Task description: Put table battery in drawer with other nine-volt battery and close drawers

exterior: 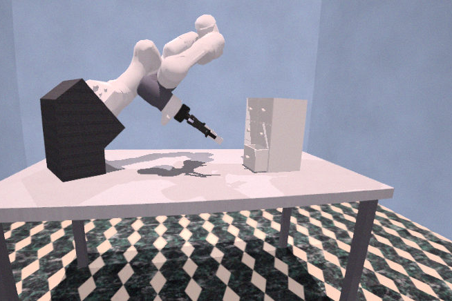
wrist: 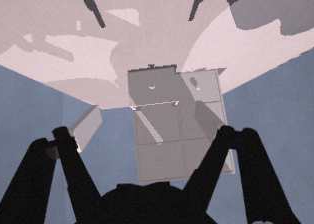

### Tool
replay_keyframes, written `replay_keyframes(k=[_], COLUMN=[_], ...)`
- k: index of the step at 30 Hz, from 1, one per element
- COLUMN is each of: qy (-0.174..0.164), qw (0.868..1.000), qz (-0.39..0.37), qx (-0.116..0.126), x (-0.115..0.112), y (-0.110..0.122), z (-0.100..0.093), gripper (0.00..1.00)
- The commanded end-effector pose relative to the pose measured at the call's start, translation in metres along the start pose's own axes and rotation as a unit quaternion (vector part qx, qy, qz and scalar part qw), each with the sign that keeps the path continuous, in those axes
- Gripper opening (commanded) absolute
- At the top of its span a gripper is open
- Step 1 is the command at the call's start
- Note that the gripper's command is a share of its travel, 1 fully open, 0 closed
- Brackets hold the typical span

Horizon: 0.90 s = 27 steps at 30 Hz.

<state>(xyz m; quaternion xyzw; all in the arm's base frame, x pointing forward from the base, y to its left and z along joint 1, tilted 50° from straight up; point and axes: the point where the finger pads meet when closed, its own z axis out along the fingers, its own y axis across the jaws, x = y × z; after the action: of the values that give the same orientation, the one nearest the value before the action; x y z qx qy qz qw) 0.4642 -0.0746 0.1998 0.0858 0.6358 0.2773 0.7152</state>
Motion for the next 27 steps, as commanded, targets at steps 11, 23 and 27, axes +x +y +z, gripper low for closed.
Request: replay_keyframes(k=[11, 23, 27], qy=[-0.032, -0.032, -0.032], qw=[0.999, 0.999, 0.999], qz=[-0.041, -0.041, -0.041], qx=[-0.012, -0.012, -0.012], x=[-0.0129, -0.0129, -0.0129], y=[0.0045, 0.0045, 0.0045], z=[0.0068, 0.0068, 0.0068], gripper=[0.0, 0.0, 0.0])
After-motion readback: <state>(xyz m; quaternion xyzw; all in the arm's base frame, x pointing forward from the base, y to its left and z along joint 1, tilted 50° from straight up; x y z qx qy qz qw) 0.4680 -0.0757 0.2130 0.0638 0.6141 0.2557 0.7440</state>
